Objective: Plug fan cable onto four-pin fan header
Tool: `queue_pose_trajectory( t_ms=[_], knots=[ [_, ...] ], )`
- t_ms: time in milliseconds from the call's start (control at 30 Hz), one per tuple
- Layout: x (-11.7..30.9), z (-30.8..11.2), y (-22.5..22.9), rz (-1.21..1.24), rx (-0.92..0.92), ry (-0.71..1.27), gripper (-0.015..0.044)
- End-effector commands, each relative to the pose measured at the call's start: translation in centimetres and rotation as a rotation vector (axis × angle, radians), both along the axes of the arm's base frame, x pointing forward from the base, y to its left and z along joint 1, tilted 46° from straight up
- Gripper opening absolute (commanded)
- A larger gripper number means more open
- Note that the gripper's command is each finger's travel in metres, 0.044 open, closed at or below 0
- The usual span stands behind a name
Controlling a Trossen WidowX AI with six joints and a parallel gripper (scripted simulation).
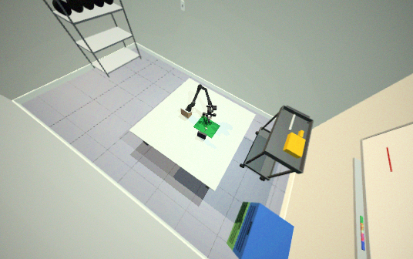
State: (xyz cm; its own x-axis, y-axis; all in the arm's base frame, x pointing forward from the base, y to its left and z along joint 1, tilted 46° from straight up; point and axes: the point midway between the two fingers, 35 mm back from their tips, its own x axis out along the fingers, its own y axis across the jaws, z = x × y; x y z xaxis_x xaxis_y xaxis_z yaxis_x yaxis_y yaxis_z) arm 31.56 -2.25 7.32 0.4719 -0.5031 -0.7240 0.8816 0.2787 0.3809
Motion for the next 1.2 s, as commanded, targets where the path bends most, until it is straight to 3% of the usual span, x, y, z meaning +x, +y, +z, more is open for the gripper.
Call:
queue_pose_trajectory(
  t_ms=[0,1167],
  knots=[
    [0.0,0.1,0.0,0.005,0.003,0.000,0.0000],
    [-0.1,-0.4,1.4,-0.004,-0.001,-0.001,0.0000]
  ],
)
